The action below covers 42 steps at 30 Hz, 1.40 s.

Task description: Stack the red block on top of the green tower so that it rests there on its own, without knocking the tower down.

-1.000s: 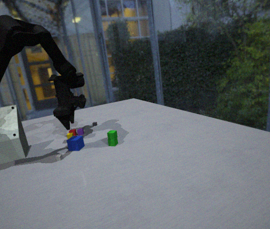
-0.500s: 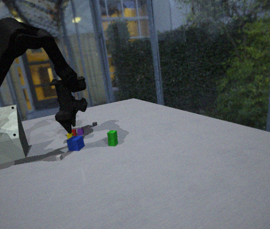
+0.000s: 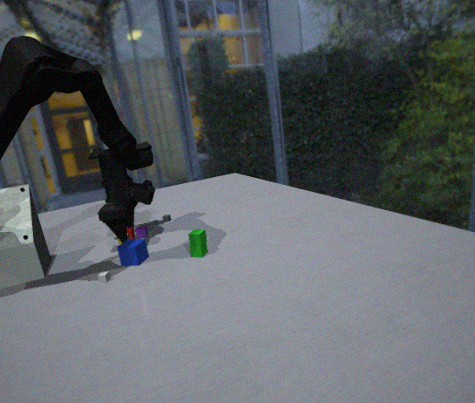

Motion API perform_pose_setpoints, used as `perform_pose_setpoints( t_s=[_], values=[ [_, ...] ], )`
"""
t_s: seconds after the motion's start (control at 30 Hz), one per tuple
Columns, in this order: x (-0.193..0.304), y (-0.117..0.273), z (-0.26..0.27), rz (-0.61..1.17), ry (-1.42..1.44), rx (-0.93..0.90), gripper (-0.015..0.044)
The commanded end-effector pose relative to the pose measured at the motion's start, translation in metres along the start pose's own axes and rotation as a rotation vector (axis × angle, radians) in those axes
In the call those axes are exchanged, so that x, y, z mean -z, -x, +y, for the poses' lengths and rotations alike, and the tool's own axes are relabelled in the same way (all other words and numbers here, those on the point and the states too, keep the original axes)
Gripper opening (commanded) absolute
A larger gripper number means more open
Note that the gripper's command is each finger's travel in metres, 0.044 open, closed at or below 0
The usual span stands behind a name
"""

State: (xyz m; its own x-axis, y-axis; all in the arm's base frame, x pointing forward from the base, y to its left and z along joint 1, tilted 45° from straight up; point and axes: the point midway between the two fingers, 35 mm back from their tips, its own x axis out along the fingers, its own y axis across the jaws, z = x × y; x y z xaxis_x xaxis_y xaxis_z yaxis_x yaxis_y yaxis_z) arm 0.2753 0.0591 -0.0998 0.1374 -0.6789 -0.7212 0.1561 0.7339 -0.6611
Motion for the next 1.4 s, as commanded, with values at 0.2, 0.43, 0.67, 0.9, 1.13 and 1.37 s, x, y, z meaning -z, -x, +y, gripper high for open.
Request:
perform_pose_setpoints(
  t_s=[0.2, 0.43, 0.67, 0.9, 1.13, 1.37],
  values=[
    [0.000, -0.001, 0.000, -0.004, 0.005, 0.003, 0.0440],
    [0.000, -0.001, 0.000, -0.004, 0.005, 0.003, 0.0309],
    [0.000, -0.001, 0.000, -0.004, 0.005, 0.003, 0.0184],
    [0.000, -0.001, 0.000, -0.004, 0.005, 0.003, 0.0137],
    [0.000, -0.001, 0.000, -0.004, 0.005, 0.003, 0.0090],
    [0.000, 0.012, 0.000, -0.003, 0.005, 0.002, 0.0000]
  ],
)
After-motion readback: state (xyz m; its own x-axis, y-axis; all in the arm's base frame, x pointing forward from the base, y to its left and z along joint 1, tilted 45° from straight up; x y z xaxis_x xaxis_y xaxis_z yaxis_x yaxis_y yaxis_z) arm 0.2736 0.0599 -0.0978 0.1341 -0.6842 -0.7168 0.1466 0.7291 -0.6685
